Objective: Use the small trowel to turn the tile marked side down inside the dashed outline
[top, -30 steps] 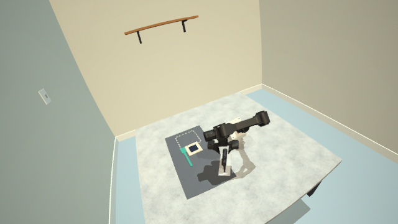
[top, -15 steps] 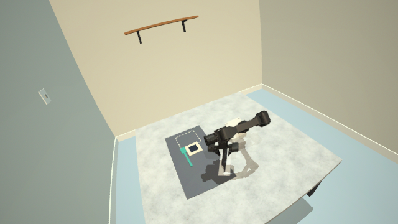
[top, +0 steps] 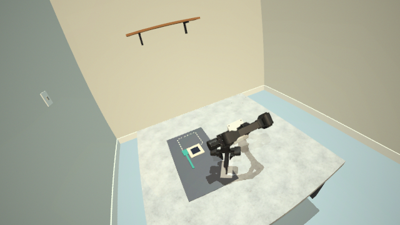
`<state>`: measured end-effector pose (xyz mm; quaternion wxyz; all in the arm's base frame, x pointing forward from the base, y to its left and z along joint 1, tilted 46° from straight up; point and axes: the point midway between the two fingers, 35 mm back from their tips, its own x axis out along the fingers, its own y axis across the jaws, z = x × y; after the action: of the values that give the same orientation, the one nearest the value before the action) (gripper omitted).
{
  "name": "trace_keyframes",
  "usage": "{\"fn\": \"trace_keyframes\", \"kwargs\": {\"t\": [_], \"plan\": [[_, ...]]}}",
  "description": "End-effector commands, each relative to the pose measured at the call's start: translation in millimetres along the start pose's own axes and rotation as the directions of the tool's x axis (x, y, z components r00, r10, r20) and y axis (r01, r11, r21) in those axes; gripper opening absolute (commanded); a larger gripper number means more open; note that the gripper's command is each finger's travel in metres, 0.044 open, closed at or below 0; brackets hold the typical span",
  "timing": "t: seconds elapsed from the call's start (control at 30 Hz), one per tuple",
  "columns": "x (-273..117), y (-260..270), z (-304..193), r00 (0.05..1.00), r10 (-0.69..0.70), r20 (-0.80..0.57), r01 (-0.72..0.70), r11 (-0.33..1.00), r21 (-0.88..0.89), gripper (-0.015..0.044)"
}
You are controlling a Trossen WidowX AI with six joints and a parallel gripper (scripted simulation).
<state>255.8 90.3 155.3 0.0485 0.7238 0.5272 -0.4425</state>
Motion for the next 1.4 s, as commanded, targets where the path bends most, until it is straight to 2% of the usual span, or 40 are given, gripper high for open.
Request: {"fn": "trace_keyframes", "kwargs": {"t": [0.0, 0.73, 1.0, 1.23, 1.37], "plan": [[2.4, -1.2, 0.9, 1.0, -0.006, 0.0, 0.006, 1.0, 0.006, 0.0132], [2.4, -1.2, 0.9, 1.0, -0.006, 0.0, 0.006, 1.0, 0.001, 0.013], [2.4, -1.2, 0.9, 1.0, -0.006, -0.001, 0.005, 0.983, -0.181, 0.013], [2.4, -1.2, 0.9, 1.0, -0.006, -0.001, 0.005, 0.983, -0.186, 0.013], [2.4, -1.2, 0.9, 1.0, -0.006, -0.001, 0.005, 0.983, -0.186, 0.0235]]}}
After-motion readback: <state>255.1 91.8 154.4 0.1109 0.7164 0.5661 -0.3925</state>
